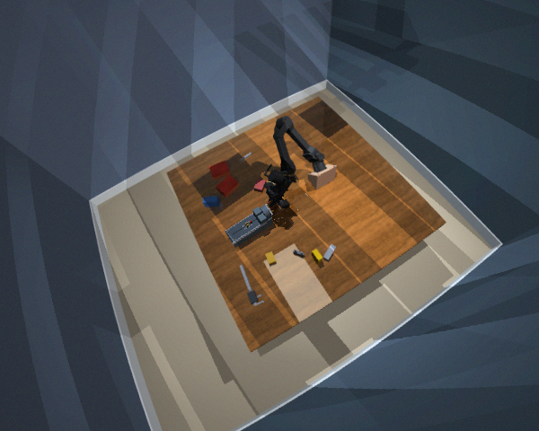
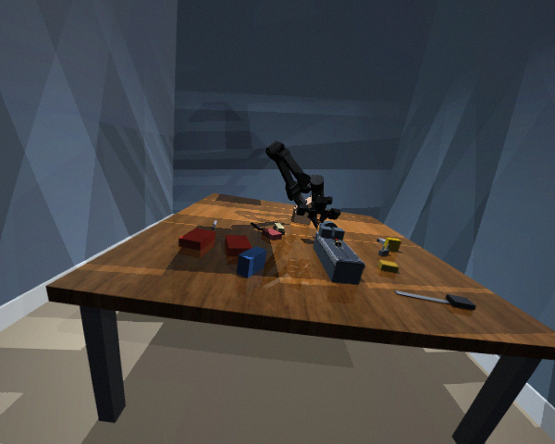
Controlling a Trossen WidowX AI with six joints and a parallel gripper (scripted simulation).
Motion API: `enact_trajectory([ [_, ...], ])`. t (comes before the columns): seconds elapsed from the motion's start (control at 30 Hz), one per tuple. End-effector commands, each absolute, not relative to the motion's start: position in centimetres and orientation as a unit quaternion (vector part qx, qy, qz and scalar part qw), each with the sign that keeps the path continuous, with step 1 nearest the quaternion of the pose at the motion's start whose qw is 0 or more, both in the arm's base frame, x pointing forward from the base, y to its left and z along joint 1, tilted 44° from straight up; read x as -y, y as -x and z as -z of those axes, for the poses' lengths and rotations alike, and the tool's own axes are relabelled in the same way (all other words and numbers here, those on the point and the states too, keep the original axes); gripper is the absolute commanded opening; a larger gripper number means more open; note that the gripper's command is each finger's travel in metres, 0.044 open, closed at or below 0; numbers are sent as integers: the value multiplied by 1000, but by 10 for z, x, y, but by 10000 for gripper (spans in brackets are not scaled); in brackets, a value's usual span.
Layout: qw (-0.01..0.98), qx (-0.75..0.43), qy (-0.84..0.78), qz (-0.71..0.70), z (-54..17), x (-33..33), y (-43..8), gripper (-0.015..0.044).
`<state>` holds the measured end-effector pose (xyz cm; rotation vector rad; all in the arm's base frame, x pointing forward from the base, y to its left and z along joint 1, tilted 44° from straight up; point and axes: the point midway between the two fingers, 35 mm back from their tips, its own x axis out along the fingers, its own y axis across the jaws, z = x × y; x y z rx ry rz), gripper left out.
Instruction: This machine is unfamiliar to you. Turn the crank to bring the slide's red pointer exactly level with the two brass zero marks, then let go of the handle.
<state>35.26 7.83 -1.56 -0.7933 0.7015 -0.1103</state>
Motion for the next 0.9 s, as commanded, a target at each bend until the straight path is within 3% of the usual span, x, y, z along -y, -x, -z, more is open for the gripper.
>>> enact_trajectory([
  [0.0,862,-334,378,52,16,-78,-353,79],
  [0.47,862,-334,378,52,16,-78,-353,440],
  [0.87,862,-335,377,52,-18,-111,-348,440],
])
